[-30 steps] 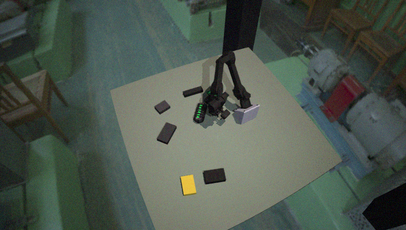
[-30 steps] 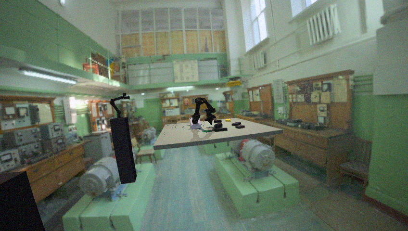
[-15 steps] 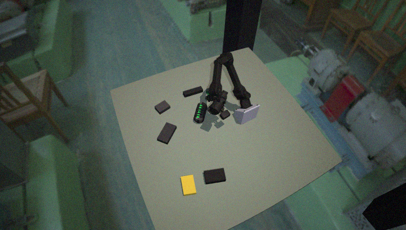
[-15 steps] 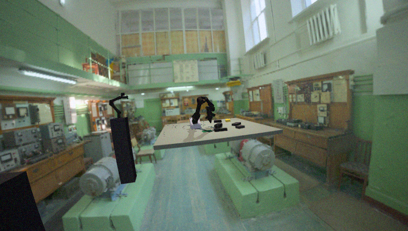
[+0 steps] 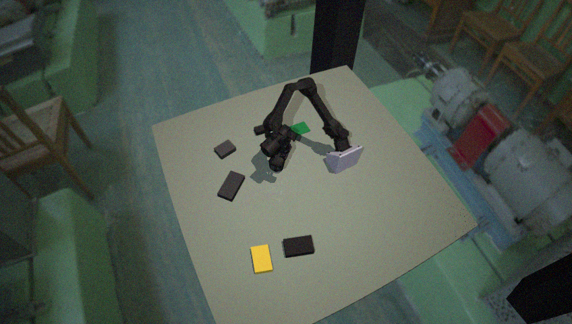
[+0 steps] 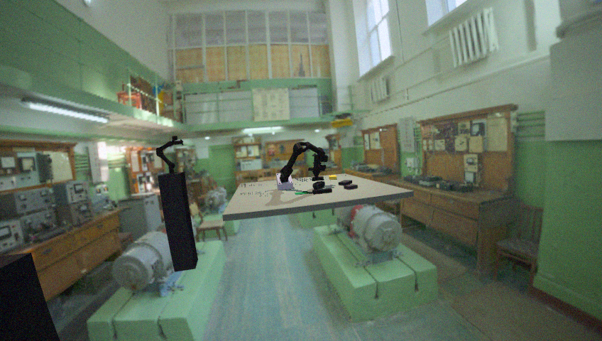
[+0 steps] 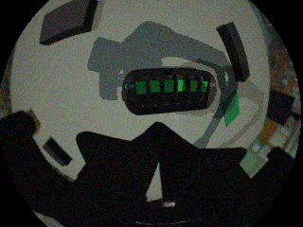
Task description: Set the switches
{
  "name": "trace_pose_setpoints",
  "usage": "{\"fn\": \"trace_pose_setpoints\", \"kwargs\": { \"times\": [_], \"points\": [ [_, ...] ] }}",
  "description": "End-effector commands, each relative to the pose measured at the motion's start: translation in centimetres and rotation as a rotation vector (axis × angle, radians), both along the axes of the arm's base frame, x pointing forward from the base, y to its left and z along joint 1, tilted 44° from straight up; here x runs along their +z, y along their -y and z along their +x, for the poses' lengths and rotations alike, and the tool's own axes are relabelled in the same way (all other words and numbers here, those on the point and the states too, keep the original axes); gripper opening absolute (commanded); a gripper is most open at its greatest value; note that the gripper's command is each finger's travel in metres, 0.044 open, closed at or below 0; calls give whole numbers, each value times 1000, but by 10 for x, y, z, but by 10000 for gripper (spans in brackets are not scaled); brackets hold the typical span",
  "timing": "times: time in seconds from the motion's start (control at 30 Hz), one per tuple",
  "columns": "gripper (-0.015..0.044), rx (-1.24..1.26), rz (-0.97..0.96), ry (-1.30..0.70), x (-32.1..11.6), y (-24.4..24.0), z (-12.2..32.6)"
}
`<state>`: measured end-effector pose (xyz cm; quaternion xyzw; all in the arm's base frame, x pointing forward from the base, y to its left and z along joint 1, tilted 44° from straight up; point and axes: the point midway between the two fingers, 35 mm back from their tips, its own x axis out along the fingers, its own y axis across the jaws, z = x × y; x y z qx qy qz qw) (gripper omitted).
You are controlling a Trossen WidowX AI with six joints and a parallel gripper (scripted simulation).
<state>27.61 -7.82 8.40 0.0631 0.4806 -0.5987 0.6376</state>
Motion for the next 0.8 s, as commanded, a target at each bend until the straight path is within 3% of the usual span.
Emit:
{"fn": "trace_pose_setpoints", "kwargs": {
  "times": [0.0, 0.23, 0.77],
  "points": [
    [0, -535, -23, 393, 12, 24, 40],
    [0, -1056, -88, 748, 27, 54, 71],
    [0, -1070, -91, 757, 28, 55, 72]
  ]
}}
